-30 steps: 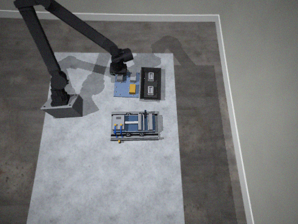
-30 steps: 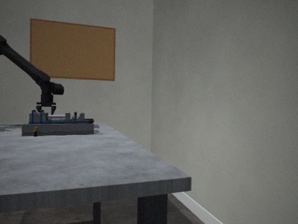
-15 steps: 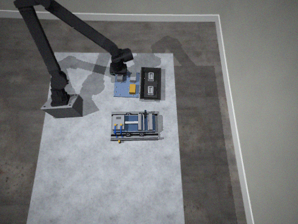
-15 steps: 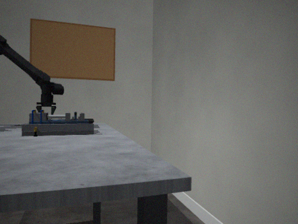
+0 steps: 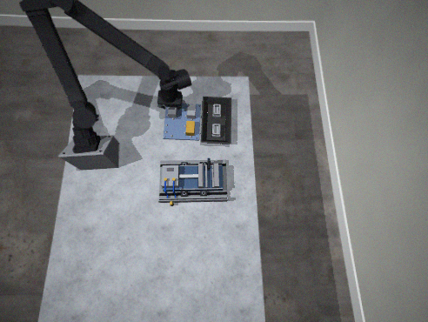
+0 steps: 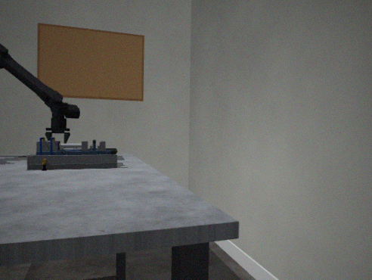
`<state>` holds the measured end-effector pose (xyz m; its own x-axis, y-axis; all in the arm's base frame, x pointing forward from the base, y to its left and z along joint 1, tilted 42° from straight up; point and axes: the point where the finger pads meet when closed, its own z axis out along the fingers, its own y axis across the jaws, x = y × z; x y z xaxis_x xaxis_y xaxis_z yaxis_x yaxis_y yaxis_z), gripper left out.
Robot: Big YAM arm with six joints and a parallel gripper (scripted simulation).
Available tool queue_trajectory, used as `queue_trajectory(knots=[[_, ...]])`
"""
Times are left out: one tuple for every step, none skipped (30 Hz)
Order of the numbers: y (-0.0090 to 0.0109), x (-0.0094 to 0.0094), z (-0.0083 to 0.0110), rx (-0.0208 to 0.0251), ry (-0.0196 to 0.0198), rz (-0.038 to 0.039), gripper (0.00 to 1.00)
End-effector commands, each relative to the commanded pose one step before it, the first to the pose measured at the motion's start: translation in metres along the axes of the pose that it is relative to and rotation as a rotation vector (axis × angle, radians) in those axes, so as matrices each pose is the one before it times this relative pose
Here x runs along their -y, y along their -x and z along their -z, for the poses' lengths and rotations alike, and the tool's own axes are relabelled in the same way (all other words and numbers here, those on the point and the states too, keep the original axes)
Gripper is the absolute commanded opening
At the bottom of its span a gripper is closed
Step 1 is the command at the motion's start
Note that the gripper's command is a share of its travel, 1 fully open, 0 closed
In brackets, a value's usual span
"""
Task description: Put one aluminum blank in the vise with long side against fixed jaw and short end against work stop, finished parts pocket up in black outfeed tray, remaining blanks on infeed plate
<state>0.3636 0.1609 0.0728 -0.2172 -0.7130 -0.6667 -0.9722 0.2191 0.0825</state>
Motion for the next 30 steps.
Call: queue_trajectory(knots=[[0.00394,0.01972,0.0051,0.01176,-0.03271,0.01198,0.64],[0.00032,0.00035,0.00007,0.00019,-0.00032,0.00036,0.64],[0.00026,0.00028,0.00006,0.00016,-0.00027,0.0003,0.64],[-0.00007,-0.00009,-0.00008,-0.00013,0.0003,-0.00024,0.64],[-0.0005,-0.00057,-0.00028,-0.00052,0.00107,-0.00098,0.64],[-0.0008,-0.0009,-0.0004,-0.00078,0.00158,-0.00148,0.64],[-0.00086,-0.00096,-0.00043,-0.00083,0.00168,-0.00158,0.64],[-0.00074,-0.00083,-0.00037,-0.00072,0.00145,-0.00136,0.64],[-0.00063,-0.00071,-0.00032,-0.00061,0.00124,-0.00116,0.64],[-0.00054,-0.0006,-0.00027,-0.00052,0.00105,-0.00098,0.64],[0.0,0.0,0.0,0.0,0.0,0.0,0.64],[0.0,0.0,0.0,0.0,0.0,0.0,0.64],[-0.00046,-0.00051,-0.00023,-0.00044,0.00089,-0.00084,0.64],[-0.00039,-0.00043,-0.00019,-0.00038,0.00076,-0.00071,0.64],[-0.00033,-0.00037,-0.00016,-0.00032,0.00065,-0.00061,0.64],[-0.00028,-0.00031,-0.00014,-0.00027,0.00055,-0.00051,0.64],[-0.00024,-0.00027,-0.00012,-0.00023,0.00047,-0.00044,0.64],[-0.0002,-0.00023,-0.0001,-0.0002,0.0004,-0.00037,0.64],[-0.00017,-0.00019,-0.00009,-0.00017,0.00034,-0.00032,0.64],[-0.00015,-0.00016,-0.00007,-0.00014,0.00029,-0.00027,0.64],[-0.00012,-0.00014,-0.00006,-0.00012,0.00024,-0.00023,0.64],[-0.00011,-0.00012,-0.00005,-0.0001,0.00021,-0.00019,0.64],[-0.00009,-0.0001,-0.00004,-0.00009,0.00018,-0.00016,0.64],[-0.00008,-0.00009,-0.00004,-0.00007,0.00015,-0.00014,0.64],[-0.00006,-0.00007,-0.00003,-0.00006,0.00013,-0.00012,0.64],[-0.00006,-0.00006,-0.00003,-0.00005,0.00011,-0.0001,0.64],[-0.00005,-0.00005,-0.00002,-0.00005,0.00009,-0.00009,0.64],[0.0,0.0,0.0,0.0,0.0,0.0,0.64],[0.0,0.0,0.0,0.0,0.0,0.0,0.64],[-0.00004,-0.00004,-0.00002,-0.00004,0.00008,-0.00007,0.64]])
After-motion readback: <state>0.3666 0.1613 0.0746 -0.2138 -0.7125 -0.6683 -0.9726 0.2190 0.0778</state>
